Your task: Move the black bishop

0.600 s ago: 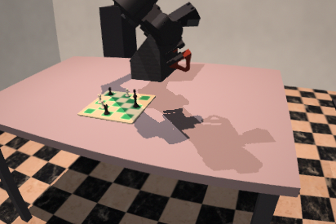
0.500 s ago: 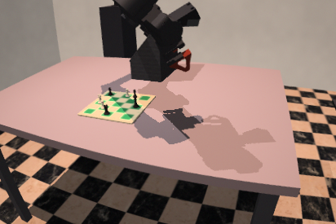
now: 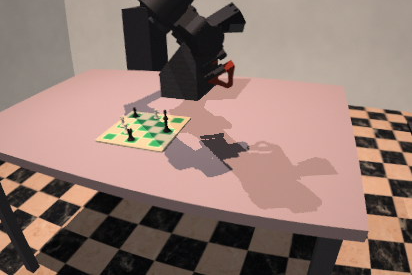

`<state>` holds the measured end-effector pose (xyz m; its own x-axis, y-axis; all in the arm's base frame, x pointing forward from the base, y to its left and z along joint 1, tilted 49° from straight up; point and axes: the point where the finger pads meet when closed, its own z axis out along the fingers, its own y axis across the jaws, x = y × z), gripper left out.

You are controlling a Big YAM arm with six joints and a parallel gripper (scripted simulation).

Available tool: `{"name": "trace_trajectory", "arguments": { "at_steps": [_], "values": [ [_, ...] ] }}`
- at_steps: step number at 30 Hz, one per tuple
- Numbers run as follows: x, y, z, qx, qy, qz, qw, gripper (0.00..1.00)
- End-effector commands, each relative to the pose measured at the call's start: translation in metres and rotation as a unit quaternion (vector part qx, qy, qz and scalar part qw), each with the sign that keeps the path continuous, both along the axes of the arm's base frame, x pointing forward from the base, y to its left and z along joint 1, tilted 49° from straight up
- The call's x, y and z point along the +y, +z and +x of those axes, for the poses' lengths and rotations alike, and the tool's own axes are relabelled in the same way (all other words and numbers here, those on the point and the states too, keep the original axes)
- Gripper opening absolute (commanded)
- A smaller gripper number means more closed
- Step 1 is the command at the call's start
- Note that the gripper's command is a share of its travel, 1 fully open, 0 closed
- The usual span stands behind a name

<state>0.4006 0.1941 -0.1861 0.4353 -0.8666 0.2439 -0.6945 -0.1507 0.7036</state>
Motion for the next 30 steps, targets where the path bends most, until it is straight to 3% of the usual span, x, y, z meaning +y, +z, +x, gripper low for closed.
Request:
{"name": "trace_trajectory", "arguments": {
  "at_steps": [1, 6, 9, 13, 16, 19, 26, 30],
  "values": [
    [0.009, 0.013, 0.009, -0.017, 0.012, 0.015, 1.000, 1.00],
    [-0.022, 0.027, 0.015, -0.036, 0.072, 0.026, 0.996, 1.00],
    [-0.053, 0.048, 0.015, -0.056, 0.159, 0.030, 0.985, 1.00],
    [-0.076, 0.065, 0.013, -0.068, 0.223, 0.023, 0.972, 1.00],
    [-0.076, 0.065, 0.013, -0.068, 0.223, 0.023, 0.972, 1.00],
    [-0.109, 0.091, 0.005, -0.079, 0.308, 0.002, 0.948, 1.00],
    [-0.140, 0.118, -0.008, -0.081, 0.378, -0.029, 0.922, 1.00],
    [-0.137, 0.117, -0.011, -0.077, 0.390, -0.030, 0.917, 1.00]
  ]
}}
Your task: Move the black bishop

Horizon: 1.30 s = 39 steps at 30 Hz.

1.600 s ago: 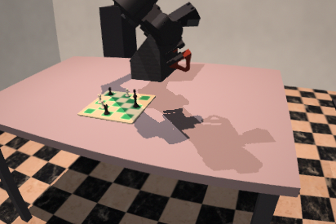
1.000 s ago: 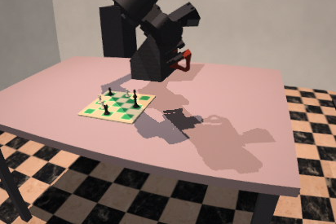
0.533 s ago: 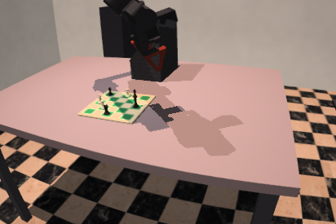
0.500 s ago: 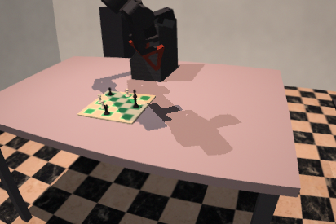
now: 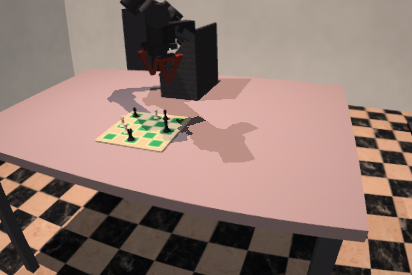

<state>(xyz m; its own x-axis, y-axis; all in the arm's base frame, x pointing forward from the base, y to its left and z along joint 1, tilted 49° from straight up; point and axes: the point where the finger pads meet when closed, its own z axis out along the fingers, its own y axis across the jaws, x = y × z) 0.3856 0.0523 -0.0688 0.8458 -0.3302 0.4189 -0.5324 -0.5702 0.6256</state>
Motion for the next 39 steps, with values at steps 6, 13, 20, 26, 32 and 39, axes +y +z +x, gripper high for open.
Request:
{"name": "trace_trajectory", "arguments": {
  "at_steps": [6, 13, 20, 26, 32, 39],
  "values": [
    [0.005, -0.002, 0.001, 0.018, 0.029, 0.005, 0.999, 1.00],
    [0.004, -0.002, 0.001, 0.020, 0.029, 0.004, 0.999, 1.00],
    [0.004, -0.002, 0.001, 0.017, 0.027, 0.005, 0.999, 1.00],
    [0.000, -0.005, 0.002, -0.010, 0.000, 0.007, 1.000, 1.00],
    [-0.007, -0.011, 0.000, -0.072, -0.065, 0.005, 0.995, 1.00],
    [-0.006, -0.010, 0.010, -0.180, -0.155, 0.013, 0.971, 1.00]
  ]
}}
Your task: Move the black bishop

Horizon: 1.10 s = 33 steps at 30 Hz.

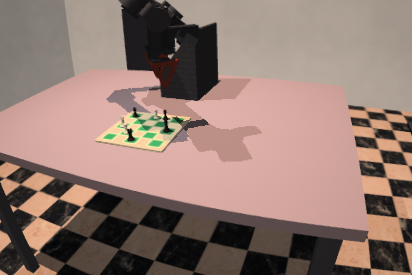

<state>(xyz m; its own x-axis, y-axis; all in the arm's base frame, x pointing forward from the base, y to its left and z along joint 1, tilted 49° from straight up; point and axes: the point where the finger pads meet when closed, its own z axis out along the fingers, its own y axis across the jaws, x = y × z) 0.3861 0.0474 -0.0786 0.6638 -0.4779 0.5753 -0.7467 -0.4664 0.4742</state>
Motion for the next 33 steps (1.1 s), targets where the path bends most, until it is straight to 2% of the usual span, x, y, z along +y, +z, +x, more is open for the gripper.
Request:
{"name": "trace_trajectory", "arguments": {
  "at_steps": [1, 4, 7, 8, 10, 13, 15, 16, 20, 22, 30, 32, 33],
  "values": [
    [-0.003, -0.003, 0.009, -0.101, -0.090, 0.006, 0.991, 1.00],
    [-0.010, -0.006, -0.002, -0.150, -0.142, 0.002, 0.978, 1.00],
    [-0.008, -0.006, 0.011, -0.208, -0.182, 0.013, 0.961, 1.00],
    [-0.010, -0.007, 0.008, -0.224, -0.197, 0.013, 0.955, 1.00],
    [-0.015, -0.011, 0.003, -0.258, -0.227, 0.015, 0.939, 1.00],
    [-0.014, -0.011, 0.014, -0.312, -0.268, 0.025, 0.911, 1.00],
    [-0.014, -0.011, 0.014, -0.312, -0.268, 0.025, 0.911, 1.00],
    [-0.014, -0.013, 0.010, -0.353, -0.303, 0.028, 0.885, 1.00],
    [-0.019, -0.015, 0.017, -0.414, -0.354, 0.038, 0.838, 1.00],
    [-0.023, -0.018, 0.014, -0.444, -0.379, 0.041, 0.811, 1.00],
    [-0.029, -0.024, 0.016, -0.555, -0.473, 0.059, 0.682, 1.00],
    [-0.029, -0.024, 0.016, -0.555, -0.473, 0.059, 0.682, 1.00],
    [-0.030, -0.024, 0.016, -0.583, -0.500, 0.063, 0.637, 1.00]
  ]
}}
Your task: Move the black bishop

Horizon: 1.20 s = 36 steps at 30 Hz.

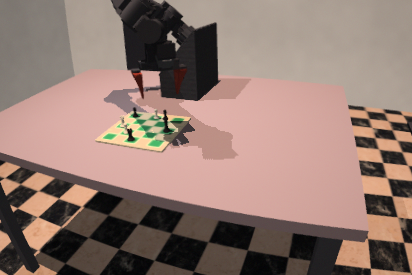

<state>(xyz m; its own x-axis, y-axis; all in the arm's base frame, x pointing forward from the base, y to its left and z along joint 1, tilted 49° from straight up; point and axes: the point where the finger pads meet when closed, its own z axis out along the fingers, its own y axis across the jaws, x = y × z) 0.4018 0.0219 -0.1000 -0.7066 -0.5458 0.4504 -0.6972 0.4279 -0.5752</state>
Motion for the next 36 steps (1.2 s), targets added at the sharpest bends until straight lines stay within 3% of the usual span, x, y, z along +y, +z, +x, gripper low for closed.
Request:
{"name": "trace_trajectory", "arguments": {
  "at_steps": [1, 7, 14, 16, 17, 18, 24, 36],
  "values": [
    [-0.0047, -0.0033, 0.0000, -0.098, -0.099, 0.009, 0.990, 1.00],
    [-0.0073, -0.0053, -0.0002, -0.200, -0.189, 0.025, 0.961, 1.00],
    [-0.0081, -0.0058, -0.0003, -0.305, -0.293, 0.040, 0.905, 1.00],
    [-0.0081, -0.0058, -0.0003, -0.305, -0.293, 0.040, 0.905, 1.00],
    [-0.0081, -0.0059, -0.0003, -0.340, -0.331, 0.043, 0.879, 1.00],
    [-0.0081, -0.0059, -0.0003, -0.352, -0.344, 0.044, 0.870, 0.35],
    [-0.0069, -0.0058, -0.0004, -0.417, -0.426, 0.039, 0.802, 0.35],
    [-0.0041, 0.0010, 0.0038, -0.425, -0.427, 0.045, 0.797, 0.35]
  ]
}}
